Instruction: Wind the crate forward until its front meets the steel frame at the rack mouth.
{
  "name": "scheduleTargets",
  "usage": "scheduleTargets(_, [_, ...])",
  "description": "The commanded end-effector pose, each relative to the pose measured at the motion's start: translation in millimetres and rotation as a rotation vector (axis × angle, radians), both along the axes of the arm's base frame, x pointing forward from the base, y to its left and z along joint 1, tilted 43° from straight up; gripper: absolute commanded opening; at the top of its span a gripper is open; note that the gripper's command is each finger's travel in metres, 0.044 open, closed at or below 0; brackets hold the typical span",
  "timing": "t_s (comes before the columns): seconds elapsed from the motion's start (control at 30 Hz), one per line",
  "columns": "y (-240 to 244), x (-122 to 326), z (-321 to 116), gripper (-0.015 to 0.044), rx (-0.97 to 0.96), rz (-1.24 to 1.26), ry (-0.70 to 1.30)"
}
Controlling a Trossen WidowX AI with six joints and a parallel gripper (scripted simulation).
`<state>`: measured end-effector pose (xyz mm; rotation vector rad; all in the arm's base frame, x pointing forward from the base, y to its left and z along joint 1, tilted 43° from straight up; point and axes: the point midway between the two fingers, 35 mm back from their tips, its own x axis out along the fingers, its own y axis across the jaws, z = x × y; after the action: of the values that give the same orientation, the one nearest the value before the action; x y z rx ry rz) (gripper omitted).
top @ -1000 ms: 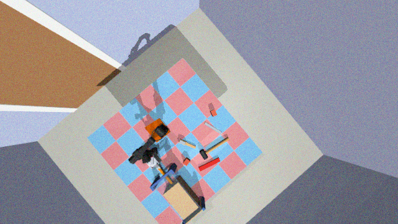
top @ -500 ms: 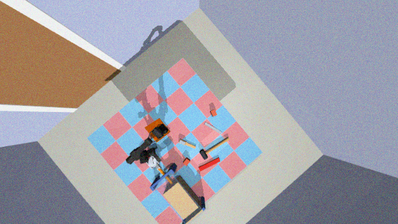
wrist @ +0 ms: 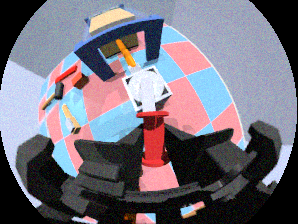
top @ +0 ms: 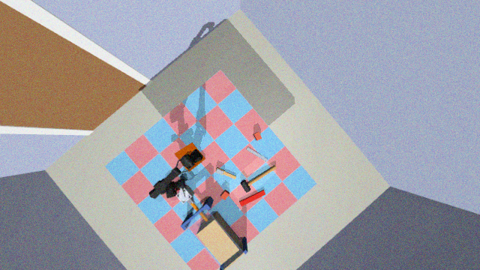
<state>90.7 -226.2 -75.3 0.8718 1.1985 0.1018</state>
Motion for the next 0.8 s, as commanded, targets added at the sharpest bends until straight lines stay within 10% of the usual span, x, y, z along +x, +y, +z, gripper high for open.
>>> scheduleTargets(0.0, [-10.4, -1.3, -12.6, 0.0000, -0.030, 0.017, 0.006])
scheduleTargets(0.77, [-33.7, -0.6, -32.2, 0.0000, -0.032, 0.017, 0.006])
